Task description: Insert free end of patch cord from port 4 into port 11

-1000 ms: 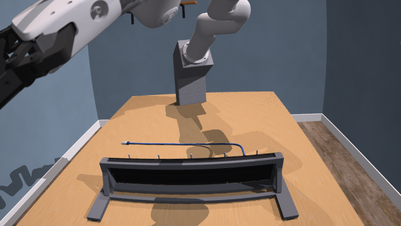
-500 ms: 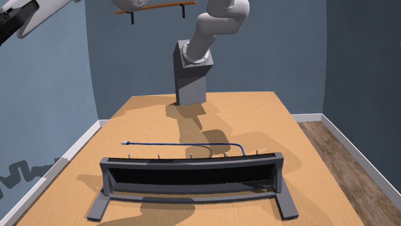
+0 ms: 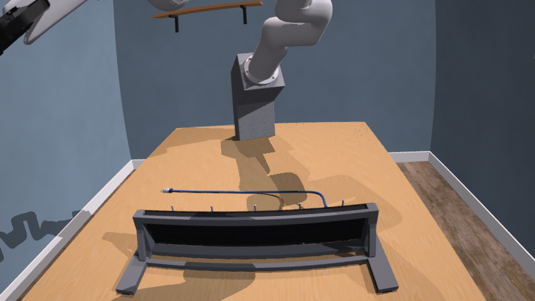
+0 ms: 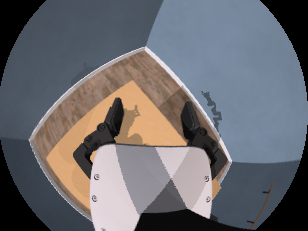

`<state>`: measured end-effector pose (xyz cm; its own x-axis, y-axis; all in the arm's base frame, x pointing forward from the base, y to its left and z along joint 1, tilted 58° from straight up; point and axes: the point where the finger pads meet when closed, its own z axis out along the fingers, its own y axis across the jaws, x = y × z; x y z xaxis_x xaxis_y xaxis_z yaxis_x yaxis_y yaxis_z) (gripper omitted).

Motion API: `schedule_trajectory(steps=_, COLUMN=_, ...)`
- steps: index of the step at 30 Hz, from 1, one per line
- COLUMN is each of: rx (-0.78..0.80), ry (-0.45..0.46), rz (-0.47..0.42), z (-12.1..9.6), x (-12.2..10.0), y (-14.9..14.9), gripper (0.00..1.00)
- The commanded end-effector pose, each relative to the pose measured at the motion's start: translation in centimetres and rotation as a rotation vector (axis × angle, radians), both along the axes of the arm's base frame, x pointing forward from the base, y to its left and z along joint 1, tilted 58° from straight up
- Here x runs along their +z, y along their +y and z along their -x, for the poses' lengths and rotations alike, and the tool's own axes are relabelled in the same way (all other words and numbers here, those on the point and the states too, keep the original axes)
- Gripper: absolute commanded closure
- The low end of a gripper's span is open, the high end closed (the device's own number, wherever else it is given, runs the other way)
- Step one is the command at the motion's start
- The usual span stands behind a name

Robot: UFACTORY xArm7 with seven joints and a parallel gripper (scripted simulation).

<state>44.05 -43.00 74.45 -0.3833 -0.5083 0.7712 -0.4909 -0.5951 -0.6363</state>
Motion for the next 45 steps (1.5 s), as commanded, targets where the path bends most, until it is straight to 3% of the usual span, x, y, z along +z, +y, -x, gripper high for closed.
schedule_trajectory(steps=1, rx=-0.013, ry=0.006, rz=-0.066, z=2.0, x=-3.0, y=-2.8, gripper=0.00)
schedule_trajectory(steps=15, rx=-0.014, ry=0.007, rz=-0.072, z=2.1, x=-3.4, y=-3.0, gripper=0.00)
schedule_trajectory(steps=16, rx=-0.017, ry=0.017, rz=-0.140, z=3.5, x=-6.9, y=-5.1, gripper=0.00)
schedule_trajectory(steps=20, rx=-0.017, ry=0.020, rz=-0.157, z=3.8, x=-7.8, y=-5.6, gripper=0.00)
schedule_trajectory(steps=32, rx=-0.017, ry=0.020, rz=-0.157, z=3.8, x=-7.8, y=-5.6, gripper=0.00)
schedule_trajectory(steps=33, rx=-0.014, ry=0.031, rz=-0.227, z=4.9, x=-11.6, y=-7.2, gripper=0.00)
schedule_trajectory(steps=37, rx=-0.012, ry=0.036, rz=-0.251, z=5.2, x=-13.0, y=-7.7, gripper=0.00)
schedule_trajectory(steps=45, rx=-0.012, ry=0.036, rz=-0.251, z=5.2, x=-13.0, y=-7.7, gripper=0.00)
